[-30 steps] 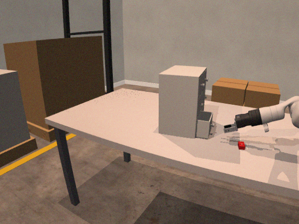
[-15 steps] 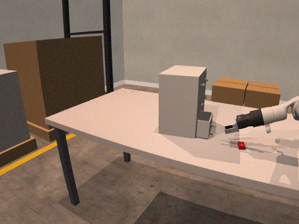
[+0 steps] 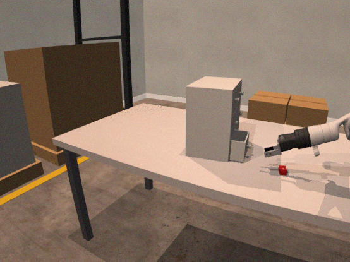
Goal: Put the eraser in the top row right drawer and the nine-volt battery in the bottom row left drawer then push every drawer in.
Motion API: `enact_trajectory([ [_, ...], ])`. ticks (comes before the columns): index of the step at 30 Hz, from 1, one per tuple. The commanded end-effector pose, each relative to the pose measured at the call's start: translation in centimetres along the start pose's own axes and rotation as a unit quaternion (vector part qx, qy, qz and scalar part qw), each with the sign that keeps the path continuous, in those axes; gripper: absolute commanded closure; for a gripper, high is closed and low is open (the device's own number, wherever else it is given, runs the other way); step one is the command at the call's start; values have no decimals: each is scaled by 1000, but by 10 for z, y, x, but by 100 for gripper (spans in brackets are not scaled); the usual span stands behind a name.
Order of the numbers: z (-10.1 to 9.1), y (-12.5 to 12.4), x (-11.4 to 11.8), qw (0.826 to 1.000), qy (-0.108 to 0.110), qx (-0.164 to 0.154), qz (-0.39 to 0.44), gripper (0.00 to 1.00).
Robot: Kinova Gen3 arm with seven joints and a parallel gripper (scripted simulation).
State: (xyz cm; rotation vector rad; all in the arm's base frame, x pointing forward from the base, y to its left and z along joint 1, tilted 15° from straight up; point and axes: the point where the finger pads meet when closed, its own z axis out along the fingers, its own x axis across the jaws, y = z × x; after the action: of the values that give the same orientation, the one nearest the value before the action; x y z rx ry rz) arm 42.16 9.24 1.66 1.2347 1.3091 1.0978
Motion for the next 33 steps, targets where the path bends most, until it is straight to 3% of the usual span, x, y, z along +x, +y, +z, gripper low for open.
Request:
enact_trajectory([
  [1, -1, 3, 7, 1000, -1, -3, 5, 33],
  [33, -16, 14, 56, 1000, 0, -2, 5, 33],
])
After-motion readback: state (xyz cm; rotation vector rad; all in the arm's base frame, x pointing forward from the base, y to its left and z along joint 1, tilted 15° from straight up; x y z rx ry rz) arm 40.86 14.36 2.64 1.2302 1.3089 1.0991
